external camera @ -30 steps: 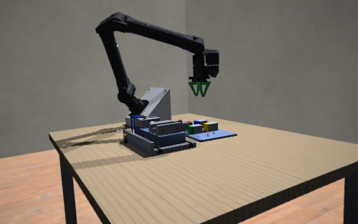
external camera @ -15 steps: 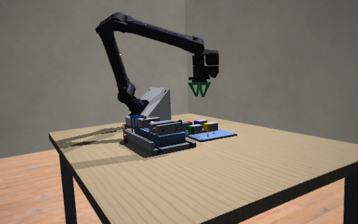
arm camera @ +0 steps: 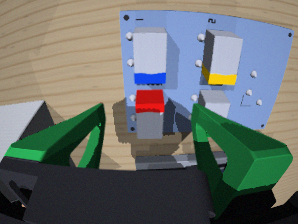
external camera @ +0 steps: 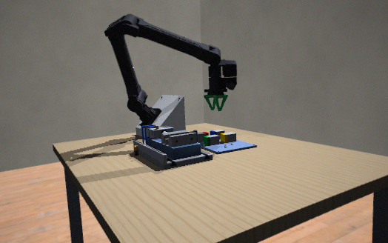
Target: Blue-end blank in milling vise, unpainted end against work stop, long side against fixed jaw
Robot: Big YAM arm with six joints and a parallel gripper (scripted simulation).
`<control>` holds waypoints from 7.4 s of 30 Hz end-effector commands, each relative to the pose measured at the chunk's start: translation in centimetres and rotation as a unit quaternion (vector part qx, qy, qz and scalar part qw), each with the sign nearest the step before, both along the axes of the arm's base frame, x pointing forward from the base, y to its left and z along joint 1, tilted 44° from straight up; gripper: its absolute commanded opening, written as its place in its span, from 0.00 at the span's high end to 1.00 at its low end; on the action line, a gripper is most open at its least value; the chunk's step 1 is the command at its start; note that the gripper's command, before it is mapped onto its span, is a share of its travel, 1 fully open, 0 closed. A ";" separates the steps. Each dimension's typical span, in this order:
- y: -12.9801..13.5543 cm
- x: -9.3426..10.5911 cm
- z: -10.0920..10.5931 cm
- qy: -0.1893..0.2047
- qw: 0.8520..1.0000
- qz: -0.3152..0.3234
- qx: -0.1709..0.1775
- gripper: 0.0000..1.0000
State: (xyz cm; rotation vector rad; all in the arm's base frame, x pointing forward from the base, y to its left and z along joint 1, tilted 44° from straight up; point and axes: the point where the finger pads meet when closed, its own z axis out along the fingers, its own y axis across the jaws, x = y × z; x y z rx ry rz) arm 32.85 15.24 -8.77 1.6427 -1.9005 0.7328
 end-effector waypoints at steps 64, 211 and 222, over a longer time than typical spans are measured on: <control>-6.7 0.0 -7.1 0.007 1.000 -0.002 0.000 0.36; -6.0 1.3 -6.7 -0.004 1.000 -0.003 0.006 0.36; -6.0 1.3 -6.7 -0.004 1.000 -0.003 0.006 0.36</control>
